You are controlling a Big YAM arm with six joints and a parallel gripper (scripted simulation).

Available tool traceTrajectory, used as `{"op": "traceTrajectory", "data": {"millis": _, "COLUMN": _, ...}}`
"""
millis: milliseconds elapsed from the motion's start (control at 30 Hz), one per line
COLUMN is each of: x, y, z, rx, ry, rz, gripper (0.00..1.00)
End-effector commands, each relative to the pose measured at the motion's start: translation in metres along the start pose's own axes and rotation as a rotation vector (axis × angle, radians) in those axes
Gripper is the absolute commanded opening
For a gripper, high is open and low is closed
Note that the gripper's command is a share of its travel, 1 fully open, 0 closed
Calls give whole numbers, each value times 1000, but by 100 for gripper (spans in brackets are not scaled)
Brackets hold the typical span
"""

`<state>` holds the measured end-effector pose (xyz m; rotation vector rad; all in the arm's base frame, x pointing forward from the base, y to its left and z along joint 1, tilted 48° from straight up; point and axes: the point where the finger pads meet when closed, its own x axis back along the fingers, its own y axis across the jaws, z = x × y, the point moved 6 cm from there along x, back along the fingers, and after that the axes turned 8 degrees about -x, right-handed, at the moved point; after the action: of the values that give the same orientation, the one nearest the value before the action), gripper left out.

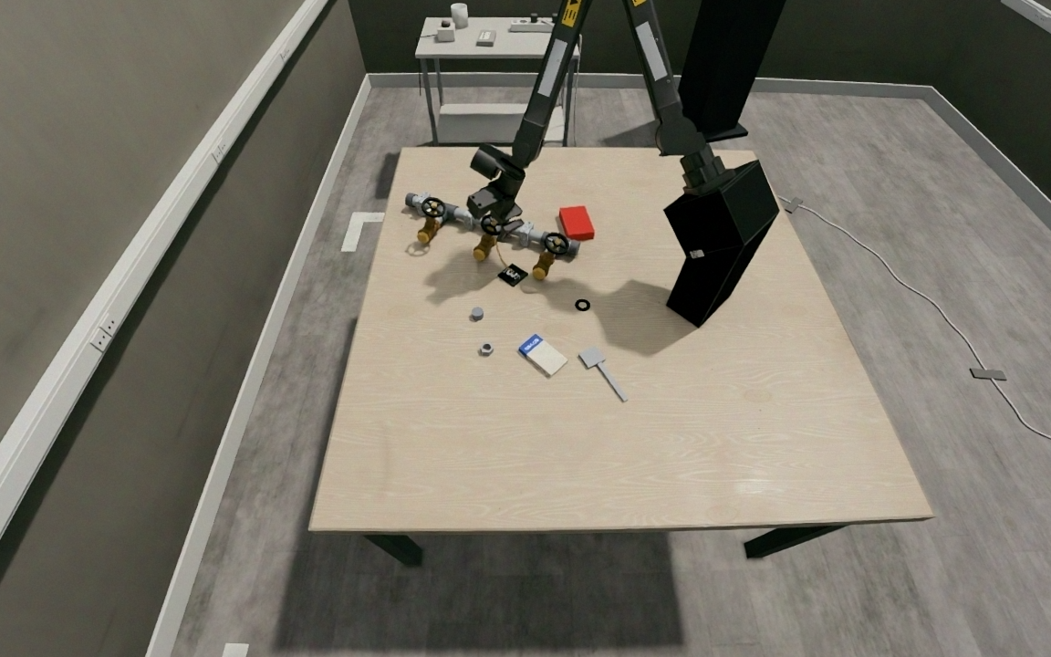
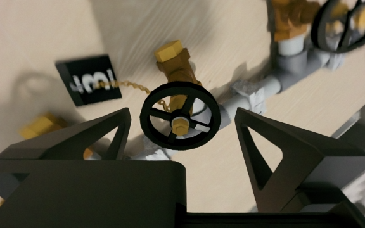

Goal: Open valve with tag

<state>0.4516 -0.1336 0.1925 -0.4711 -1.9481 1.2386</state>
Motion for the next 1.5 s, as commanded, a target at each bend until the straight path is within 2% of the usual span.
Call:
{"op": "traceTrajectory", "data": {"millis": 0, "x": 0, "y": -3, "z": 0, "rx": -358, "ry": 4, "rz": 1, "gripper": 100}}
{"op": "traceTrajectory", "data": {"millis": 67, "x": 0, "y": -3, "z": 0, "rx": -358, "ry": 4, "rz": 1, "gripper": 100}}
{"op": "traceTrajectory", "data": {"millis": 100, "x": 0, "y": -3, "z": 0, "rx": -504, "ry": 4, "rz": 2, "gripper": 100}}
{"op": "traceTrajectory", "data": {"millis": 567, "x": -1, "y": -8, "z": -4, "rx": -1292, "ry": -27, "rz": 16, "gripper": 100}}
{"op": "traceTrajectory", "data": {"millis": 633, "x": -1, "y": -8, "z": -4, "rx": -1292, "ry": -27, "rz": 16, "gripper": 100}}
{"op": "traceTrajectory", "data": {"millis": 667, "x": -1, "y": -8, "z": -4, "rx": -1437, "ry": -28, "rz": 15, "gripper": 100}}
{"op": "traceTrajectory", "data": {"millis": 800, "x": -1, "y": -8, "z": -4, "rx": -1655, "ry": -32, "rz": 13, "gripper": 100}}
{"op": "traceTrajectory", "data": {"millis": 1100, "x": -1, "y": -9, "z": -5, "rx": -2165, "ry": -6, "rz": 5, "gripper": 100}}
{"op": "traceTrajectory", "data": {"millis": 1133, "x": -1, "y": -9, "z": -5, "rx": -2201, "ry": 0, "rz": 4, "gripper": 100}}
{"op": "traceTrajectory", "data": {"millis": 1467, "x": -1, "y": -9, "z": -5, "rx": -2204, "ry": 1, "rz": 3, "gripper": 100}}
